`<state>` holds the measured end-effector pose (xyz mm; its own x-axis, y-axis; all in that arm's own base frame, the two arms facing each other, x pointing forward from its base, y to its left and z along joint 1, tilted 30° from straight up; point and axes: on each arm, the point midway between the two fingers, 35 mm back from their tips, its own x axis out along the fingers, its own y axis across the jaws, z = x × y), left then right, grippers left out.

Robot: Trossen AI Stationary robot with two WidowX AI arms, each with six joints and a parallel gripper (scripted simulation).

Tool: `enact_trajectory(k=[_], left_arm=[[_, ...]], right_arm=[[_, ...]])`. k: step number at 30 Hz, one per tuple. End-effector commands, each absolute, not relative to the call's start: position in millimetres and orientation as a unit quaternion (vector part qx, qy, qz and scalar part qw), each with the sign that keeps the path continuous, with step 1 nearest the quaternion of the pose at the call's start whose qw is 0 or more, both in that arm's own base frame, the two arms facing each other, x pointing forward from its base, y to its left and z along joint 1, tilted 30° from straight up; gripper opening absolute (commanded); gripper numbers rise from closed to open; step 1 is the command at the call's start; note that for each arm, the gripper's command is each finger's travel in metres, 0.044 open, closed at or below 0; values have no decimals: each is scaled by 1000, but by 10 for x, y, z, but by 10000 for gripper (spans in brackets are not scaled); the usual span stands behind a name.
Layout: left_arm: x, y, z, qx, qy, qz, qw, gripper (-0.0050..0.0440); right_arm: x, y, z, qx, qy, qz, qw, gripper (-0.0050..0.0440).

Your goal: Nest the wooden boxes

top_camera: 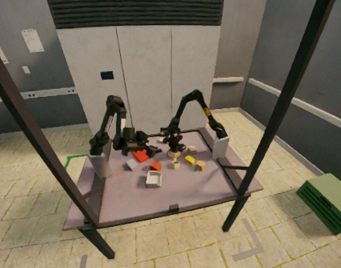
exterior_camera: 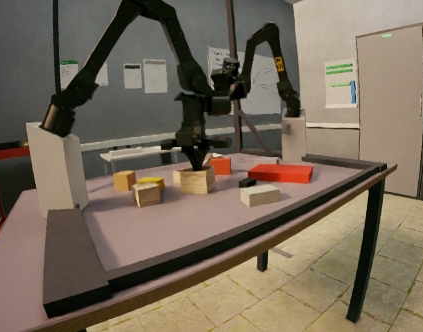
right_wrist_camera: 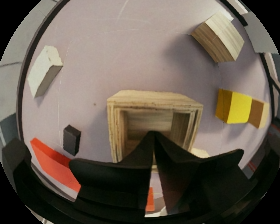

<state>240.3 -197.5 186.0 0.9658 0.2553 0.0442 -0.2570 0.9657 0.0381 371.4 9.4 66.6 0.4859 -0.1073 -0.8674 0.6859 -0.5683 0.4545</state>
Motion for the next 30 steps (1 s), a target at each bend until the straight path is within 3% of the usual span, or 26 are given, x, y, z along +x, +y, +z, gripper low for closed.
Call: enact_trajectory(k=[1,15,24,30], left_arm=[[2396,-1985,1863,22,-20,129,991,400],[2396,-1985,1863,22,-20,129,991,400],[2396,-1985,1863,22,-20,129,991,400],[2396,-1985,1863,22,-20,129,991,400]], right_arm=[[3753,116,861,739,207,-441,465,0],[3629,148,1105,511,358,-331,708,-5],[3552,164,1231,349,421,-246,801,-50],[3493,170,1320,220,454,-178,845,-50]])
